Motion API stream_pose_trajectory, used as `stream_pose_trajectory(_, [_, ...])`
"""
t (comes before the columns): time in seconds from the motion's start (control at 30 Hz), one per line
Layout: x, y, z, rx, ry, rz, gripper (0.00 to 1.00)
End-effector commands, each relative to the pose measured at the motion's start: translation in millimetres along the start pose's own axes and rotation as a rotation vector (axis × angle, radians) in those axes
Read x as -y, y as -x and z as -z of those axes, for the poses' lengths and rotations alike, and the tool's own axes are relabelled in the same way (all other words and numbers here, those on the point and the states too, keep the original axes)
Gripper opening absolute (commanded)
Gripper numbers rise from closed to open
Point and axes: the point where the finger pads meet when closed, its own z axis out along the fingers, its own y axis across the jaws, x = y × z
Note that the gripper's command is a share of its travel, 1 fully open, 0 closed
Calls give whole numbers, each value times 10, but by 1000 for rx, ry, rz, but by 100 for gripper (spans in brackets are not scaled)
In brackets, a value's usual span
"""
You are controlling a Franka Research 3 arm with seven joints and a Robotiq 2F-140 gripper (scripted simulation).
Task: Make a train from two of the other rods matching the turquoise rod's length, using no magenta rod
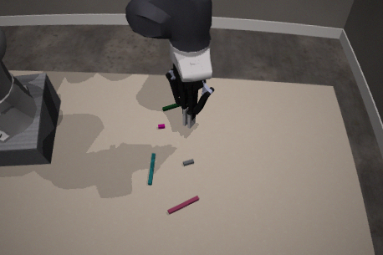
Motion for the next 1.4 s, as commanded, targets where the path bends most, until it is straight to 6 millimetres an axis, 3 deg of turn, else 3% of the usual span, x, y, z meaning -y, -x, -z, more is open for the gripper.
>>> stream_pose_trajectory(0.0, [-39, -13, -10, -7, 6, -127, 3])
stream_pose_trajectory(0.43, [-39, -13, -20, -7, 6, -127, 3])
stream_pose_trajectory(0.77, [-42, -14, -183, -7, 6, -127, 3])
stream_pose_trajectory(1.2, [-50, -17, -721, -7, 6, -127, 3])
stream_pose_trajectory(1.37, [-51, -18, -809, -7, 6, -127, 3])
